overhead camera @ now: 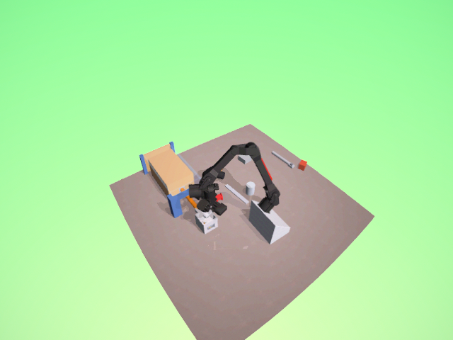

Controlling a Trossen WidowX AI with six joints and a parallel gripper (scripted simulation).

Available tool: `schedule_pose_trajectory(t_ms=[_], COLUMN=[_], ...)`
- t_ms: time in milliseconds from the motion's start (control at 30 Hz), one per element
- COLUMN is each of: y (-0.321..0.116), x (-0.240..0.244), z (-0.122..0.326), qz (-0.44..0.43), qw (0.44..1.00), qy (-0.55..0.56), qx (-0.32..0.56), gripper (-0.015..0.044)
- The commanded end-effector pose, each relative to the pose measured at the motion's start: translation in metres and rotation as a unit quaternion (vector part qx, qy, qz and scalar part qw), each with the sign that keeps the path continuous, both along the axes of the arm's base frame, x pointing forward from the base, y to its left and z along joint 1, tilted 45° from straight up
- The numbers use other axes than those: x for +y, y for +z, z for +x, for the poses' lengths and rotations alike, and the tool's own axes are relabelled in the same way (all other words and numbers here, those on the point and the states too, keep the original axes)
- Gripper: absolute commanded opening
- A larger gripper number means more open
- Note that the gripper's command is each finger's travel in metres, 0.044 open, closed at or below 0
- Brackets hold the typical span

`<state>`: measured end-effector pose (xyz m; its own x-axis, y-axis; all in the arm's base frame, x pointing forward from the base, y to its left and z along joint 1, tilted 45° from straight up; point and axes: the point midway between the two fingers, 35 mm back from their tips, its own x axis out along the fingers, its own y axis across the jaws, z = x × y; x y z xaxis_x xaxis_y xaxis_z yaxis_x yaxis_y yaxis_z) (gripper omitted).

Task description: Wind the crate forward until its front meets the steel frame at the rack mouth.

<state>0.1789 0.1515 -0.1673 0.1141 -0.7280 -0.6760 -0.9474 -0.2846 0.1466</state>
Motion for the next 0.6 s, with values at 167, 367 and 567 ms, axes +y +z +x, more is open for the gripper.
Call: schedule_pose_trajectory(t_ms=[167,367,567], y=[0.0001,0.0001,0.0001], x=[0.0002,0.0002,0.0002], z=[0.0001,0.0001,0.0001], qz=[0.000,0.000,0.000], qw=[1.000,1.000,1.000], qy=[0.001,0.001,0.001], qx=[0.001,0.001,0.001], gripper=[0.0184,0.0341,0.0440])
